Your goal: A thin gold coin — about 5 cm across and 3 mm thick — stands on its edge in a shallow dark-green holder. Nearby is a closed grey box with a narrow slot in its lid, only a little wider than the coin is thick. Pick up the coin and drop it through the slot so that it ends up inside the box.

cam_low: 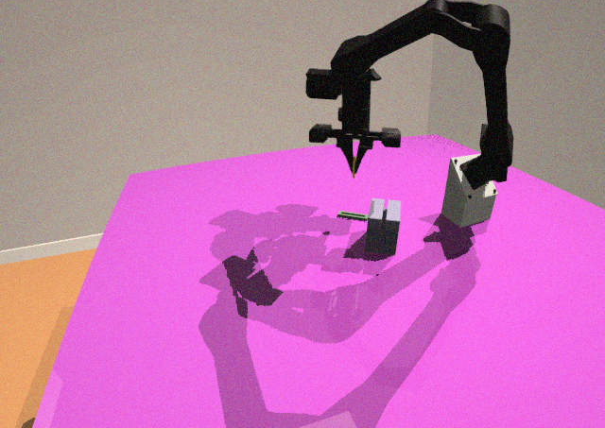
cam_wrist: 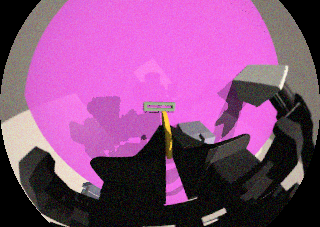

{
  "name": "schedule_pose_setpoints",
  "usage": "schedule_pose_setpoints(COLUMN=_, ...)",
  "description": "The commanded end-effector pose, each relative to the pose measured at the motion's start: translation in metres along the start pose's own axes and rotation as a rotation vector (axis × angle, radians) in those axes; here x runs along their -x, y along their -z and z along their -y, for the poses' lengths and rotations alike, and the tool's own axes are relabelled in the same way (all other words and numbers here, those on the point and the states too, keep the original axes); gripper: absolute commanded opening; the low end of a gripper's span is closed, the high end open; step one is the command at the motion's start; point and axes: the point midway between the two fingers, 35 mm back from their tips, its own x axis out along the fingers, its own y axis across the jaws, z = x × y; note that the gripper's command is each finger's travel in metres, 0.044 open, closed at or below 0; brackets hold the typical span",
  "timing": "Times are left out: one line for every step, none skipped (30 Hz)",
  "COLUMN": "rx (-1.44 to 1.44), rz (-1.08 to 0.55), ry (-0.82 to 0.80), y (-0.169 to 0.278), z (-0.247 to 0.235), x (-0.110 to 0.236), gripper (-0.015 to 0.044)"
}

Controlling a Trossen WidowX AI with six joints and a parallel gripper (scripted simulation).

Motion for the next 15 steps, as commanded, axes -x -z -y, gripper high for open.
schedule_pose_setpoints(rx=-0.041, rz=0.002, ry=0.003, y=-0.001, z=0.0, x=0.0, gripper=0.0)
schedule_pose_setpoints(rx=-0.041, rz=0.002, ry=0.003, y=-0.001, z=0.0, x=0.0, gripper=0.0)
schedule_pose_setpoints(rx=-0.041, rz=0.002, ry=0.003, y=-0.001, z=0.0, x=0.0, gripper=0.0)
schedule_pose_setpoints(rx=-0.041, rz=0.002, ry=0.003, y=0.0, z=0.001, x=0.0, gripper=0.0)
schedule_pose_setpoints(rx=-0.041, rz=0.002, ry=0.003, y=0.001, z=0.001, x=0.0, gripper=0.0)
schedule_pose_setpoints(rx=-0.041, rz=0.003, ry=0.003, y=0.003, z=0.002, x=0.0, gripper=0.0)
schedule_pose_setpoints(rx=-0.041, rz=0.003, ry=0.003, y=0.005, z=0.003, x=0.001, gripper=0.0)
schedule_pose_setpoints(rx=-0.041, rz=0.003, ry=0.002, y=0.008, z=0.004, x=0.001, gripper=0.0)
schedule_pose_setpoints(rx=-0.041, rz=0.003, ry=0.002, y=0.01, z=0.006, x=0.001, gripper=0.0)
schedule_pose_setpoints(rx=-0.042, rz=0.003, ry=0.002, y=0.013, z=0.007, x=0.001, gripper=0.0)
schedule_pose_setpoints(rx=-0.042, rz=0.004, ry=0.002, y=0.015, z=0.008, x=0.001, gripper=0.0)
schedule_pose_setpoints(rx=-0.042, rz=0.004, ry=0.002, y=0.017, z=0.009, x=0.002, gripper=0.0)
schedule_pose_setpoints(rx=-0.042, rz=0.004, ry=0.002, y=0.02, z=0.01, x=0.002, gripper=0.0)
schedule_pose_setpoints(rx=-0.042, rz=0.004, ry=0.002, y=0.022, z=0.012, x=0.002, gripper=0.0)
schedule_pose_setpoints(rx=-0.042, rz=0.004, ry=0.002, y=0.024, z=0.013, x=0.002, gripper=0.0)
